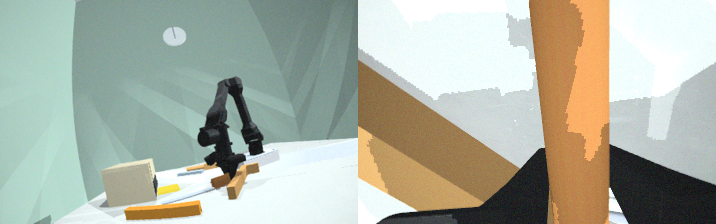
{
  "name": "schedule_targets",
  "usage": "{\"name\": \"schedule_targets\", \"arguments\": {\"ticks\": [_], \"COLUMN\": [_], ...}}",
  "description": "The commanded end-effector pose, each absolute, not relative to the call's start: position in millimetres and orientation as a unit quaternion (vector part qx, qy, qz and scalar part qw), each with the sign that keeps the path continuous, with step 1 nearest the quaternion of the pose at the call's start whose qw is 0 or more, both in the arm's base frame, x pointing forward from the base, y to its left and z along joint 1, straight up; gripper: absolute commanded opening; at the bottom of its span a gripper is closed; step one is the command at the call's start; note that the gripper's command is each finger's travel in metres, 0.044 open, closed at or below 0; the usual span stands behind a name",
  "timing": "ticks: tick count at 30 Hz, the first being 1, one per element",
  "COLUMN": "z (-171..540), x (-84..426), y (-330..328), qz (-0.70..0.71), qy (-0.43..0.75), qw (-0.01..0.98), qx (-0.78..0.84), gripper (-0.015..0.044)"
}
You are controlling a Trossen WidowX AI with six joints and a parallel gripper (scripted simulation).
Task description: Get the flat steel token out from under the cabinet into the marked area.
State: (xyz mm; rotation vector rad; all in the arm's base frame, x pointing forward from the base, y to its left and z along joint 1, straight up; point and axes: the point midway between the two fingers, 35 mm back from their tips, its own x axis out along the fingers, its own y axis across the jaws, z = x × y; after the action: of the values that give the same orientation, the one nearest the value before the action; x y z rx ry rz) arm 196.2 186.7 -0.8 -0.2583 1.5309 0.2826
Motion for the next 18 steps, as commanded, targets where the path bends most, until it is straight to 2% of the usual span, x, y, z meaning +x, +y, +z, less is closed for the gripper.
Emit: {"name": "schedule_targets", "arguments": {"ticks": [1,18], "z": [-0.3,-0.3], "x": [196.7,196.8], "y": [187.1,187.0], "qz": [0.117,0.070], "qy": [0.690,0.696], "qw": [0.707,0.712], "qx": [-0.105,-0.057], "gripper": [0.0000,0.0000]}}
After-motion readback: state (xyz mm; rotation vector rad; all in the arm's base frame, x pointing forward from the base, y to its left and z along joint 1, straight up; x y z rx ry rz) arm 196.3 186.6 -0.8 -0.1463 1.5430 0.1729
